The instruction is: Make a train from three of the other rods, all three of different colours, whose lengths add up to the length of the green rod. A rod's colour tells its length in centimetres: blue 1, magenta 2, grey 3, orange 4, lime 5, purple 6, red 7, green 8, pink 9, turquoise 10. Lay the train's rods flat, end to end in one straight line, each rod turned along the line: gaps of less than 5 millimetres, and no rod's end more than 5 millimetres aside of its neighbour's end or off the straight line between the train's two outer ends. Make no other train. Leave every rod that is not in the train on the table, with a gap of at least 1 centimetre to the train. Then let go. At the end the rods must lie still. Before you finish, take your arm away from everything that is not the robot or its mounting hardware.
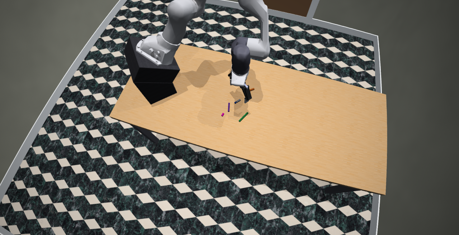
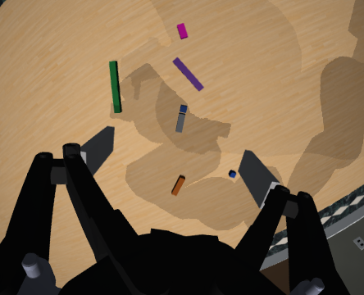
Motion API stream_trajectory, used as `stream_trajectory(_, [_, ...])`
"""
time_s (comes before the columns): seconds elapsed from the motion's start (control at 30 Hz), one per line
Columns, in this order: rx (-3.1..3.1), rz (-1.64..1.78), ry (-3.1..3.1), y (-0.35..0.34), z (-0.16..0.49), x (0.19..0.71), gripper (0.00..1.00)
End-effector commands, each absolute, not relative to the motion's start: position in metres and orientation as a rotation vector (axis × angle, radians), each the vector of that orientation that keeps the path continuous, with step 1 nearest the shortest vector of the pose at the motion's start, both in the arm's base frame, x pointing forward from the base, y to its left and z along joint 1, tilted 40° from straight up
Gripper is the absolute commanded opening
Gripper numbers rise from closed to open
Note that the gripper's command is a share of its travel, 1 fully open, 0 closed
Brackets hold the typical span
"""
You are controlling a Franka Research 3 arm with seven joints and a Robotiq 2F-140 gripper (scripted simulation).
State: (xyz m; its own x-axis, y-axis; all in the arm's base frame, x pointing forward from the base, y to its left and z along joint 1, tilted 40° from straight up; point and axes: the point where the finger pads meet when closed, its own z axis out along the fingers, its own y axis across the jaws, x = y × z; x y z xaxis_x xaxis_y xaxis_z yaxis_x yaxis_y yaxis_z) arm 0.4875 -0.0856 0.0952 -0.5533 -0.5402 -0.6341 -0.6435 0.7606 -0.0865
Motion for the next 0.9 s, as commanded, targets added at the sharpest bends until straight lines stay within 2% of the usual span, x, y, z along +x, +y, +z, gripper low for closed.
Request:
stream_trajectory(0.0, [-0.87, 0.212, 2.3, -0.085, 0.095, 0.487, 1.0])
stream_trajectory(0.2, [-0.703, 0.274, 2.37, -0.033, 0.128, 0.53, 1.0])
stream_trajectory(0.63, [-0.607, 0.309, 2.394, 0.0, 0.149, 0.55, 1.0])
stream_trajectory(0.67, [-0.607, 0.309, 2.394, 0.0, 0.149, 0.55, 0.15])
stream_trajectory(0.87, [-0.607, 0.309, 2.394, 0.0, 0.149, 0.55, 0.15])
